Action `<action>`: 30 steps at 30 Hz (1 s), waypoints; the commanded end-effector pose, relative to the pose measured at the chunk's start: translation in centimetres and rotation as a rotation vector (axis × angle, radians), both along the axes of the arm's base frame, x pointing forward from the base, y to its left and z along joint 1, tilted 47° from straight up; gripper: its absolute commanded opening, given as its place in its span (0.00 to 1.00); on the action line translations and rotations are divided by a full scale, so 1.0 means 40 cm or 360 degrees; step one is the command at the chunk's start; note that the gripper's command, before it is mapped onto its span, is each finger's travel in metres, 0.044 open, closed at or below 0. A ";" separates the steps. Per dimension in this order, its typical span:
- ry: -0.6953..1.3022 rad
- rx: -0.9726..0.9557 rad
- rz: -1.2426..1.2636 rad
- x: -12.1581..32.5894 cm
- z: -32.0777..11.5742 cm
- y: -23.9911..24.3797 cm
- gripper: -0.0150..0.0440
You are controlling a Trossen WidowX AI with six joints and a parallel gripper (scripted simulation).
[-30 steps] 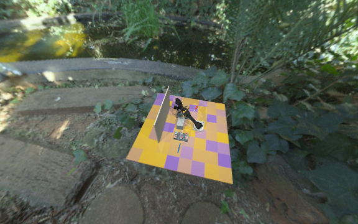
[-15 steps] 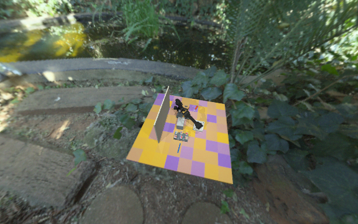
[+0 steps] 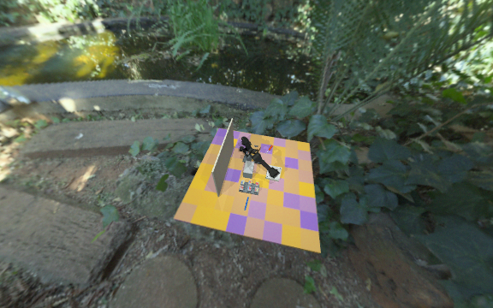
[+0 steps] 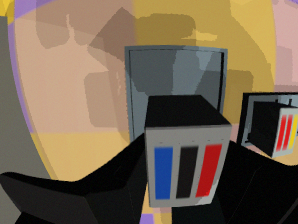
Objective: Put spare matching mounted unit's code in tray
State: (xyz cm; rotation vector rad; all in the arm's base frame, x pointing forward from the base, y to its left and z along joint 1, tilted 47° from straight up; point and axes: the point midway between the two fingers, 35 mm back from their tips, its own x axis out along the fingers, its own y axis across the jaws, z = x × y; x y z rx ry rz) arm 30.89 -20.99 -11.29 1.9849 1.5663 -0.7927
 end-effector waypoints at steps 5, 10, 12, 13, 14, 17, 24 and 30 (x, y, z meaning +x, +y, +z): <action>0.0006 0.0010 -0.0008 0.000 -0.010 0.015 0.25; 0.0005 0.0010 -0.0008 0.000 -0.016 0.022 0.25; 0.0005 0.0011 -0.0008 0.001 -0.018 0.025 0.25; 0.0005 0.0011 -0.0008 0.001 -0.020 0.026 0.25; 0.0005 0.0011 -0.0008 0.001 -0.021 0.028 0.25; 0.0005 0.0011 -0.0007 0.001 -0.024 0.032 0.25; 0.0005 0.0012 -0.0007 0.002 -0.032 0.042 0.25; 0.0004 0.0013 -0.0007 0.002 -0.039 0.051 0.25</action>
